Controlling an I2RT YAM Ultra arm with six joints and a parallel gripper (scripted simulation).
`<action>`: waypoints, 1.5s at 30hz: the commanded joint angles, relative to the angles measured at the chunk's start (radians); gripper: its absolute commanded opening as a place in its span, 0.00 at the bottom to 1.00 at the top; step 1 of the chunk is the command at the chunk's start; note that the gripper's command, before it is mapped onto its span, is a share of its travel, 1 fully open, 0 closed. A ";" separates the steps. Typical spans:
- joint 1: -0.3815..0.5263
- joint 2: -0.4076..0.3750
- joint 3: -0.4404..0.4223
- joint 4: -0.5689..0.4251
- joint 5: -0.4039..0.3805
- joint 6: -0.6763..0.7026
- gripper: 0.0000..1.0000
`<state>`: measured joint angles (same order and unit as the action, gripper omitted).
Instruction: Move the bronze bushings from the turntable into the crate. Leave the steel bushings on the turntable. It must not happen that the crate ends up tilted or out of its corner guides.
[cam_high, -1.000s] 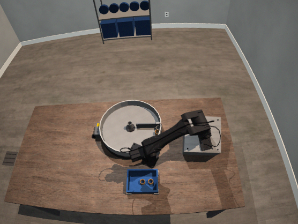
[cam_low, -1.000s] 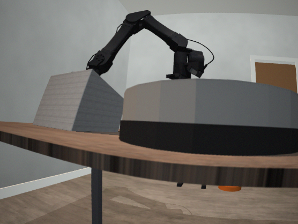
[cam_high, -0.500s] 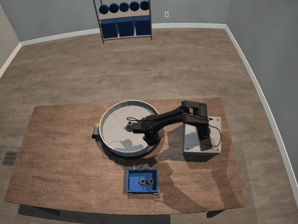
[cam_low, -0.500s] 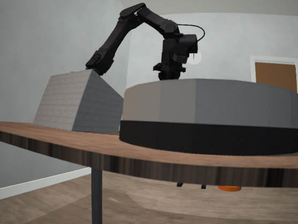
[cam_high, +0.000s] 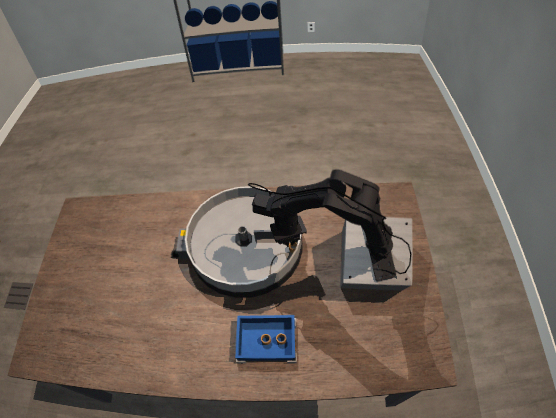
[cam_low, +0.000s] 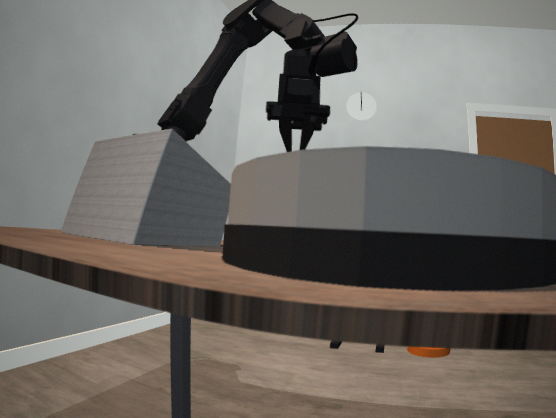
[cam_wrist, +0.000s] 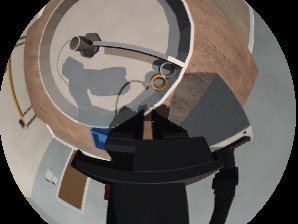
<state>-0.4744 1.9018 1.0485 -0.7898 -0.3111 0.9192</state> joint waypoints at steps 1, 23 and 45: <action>-0.051 0.037 0.040 -0.004 0.015 0.016 0.13; -0.101 0.070 0.057 -0.013 0.018 0.021 0.13; -0.101 0.070 0.057 -0.013 0.018 0.021 0.13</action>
<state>-0.5606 1.9545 1.0809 -0.7898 -0.3031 0.9321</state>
